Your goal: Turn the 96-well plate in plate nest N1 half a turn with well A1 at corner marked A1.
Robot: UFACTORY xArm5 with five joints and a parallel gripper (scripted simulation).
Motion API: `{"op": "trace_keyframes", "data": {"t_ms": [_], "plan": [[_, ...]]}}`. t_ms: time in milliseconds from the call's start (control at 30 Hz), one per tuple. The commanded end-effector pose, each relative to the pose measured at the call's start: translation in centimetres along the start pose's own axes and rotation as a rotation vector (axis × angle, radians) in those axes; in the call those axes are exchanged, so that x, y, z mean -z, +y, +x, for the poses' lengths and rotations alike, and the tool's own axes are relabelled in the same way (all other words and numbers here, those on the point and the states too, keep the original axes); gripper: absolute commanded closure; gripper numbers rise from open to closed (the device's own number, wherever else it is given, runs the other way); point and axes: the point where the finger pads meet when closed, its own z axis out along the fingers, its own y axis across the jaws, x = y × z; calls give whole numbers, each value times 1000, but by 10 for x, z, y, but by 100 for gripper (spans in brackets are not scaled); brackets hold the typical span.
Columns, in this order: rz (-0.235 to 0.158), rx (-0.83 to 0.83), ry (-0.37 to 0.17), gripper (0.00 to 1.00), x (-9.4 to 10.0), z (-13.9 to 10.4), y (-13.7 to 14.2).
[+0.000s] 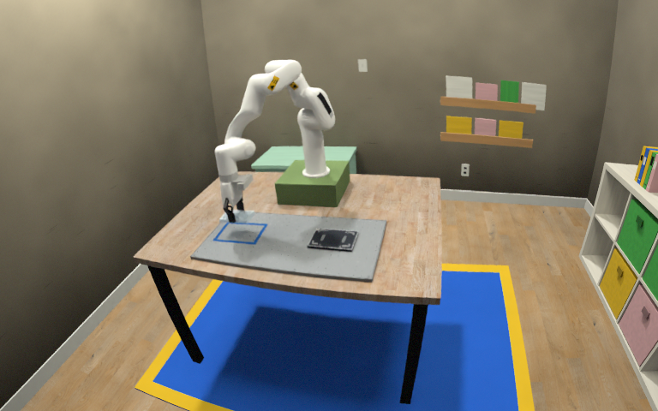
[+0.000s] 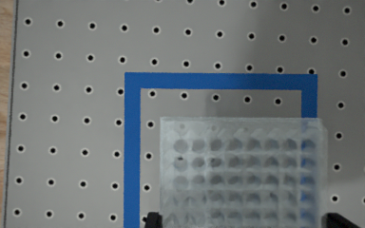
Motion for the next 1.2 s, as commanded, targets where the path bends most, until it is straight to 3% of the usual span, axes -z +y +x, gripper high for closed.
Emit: {"op": "trace_keyframes", "data": {"t_ms": [0, 1167], "plan": [[-5, 0, -1, 100, -6, -1, 2], [-5, 0, 0, 100, -54, -1, 2]]}}
